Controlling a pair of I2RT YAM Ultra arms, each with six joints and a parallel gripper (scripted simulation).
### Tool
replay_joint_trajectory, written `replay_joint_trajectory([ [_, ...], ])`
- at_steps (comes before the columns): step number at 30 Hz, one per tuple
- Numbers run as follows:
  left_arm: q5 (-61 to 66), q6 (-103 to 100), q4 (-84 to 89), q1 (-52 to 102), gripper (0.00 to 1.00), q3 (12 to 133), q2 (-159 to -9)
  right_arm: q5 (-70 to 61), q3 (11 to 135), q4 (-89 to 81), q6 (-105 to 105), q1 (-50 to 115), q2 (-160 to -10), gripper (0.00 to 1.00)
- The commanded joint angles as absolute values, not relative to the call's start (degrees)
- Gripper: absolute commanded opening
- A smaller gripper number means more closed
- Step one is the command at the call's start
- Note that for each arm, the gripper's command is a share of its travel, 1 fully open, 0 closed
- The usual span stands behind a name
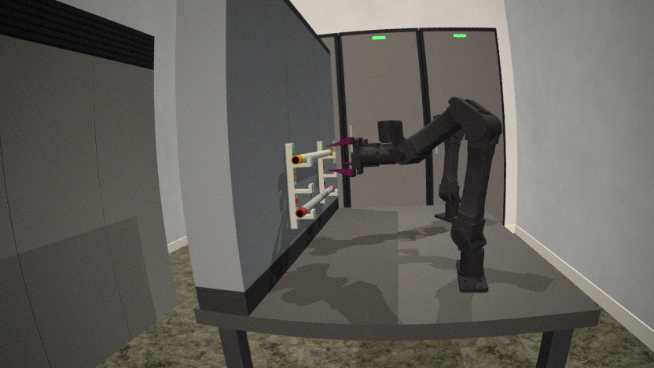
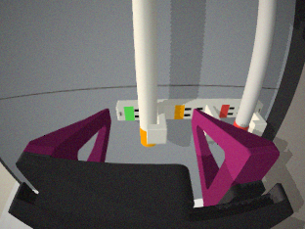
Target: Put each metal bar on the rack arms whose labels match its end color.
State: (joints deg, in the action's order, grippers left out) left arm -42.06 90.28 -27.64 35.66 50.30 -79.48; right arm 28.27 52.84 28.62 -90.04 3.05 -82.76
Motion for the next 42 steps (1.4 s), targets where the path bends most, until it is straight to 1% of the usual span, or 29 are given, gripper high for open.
replay_joint_trajectory([
  [1, -41.7, 90.0, -29.3, 35.1, 0.72, 50.2, -79.5, 27.9, 52.4, 29.8, -90.0, 2.3, -82.3, 0.72],
  [6, -41.7, 90.0, -29.6, 35.1, 0.70, 50.0, -79.7, 27.9, 52.2, 30.1, -90.0, 2.3, -82.4, 0.70],
  [42, -37.0, 90.1, -30.6, 30.4, 0.70, 55.7, -86.3, 24.8, 59.2, 30.8, -90.0, -0.9, -89.9, 0.70],
])
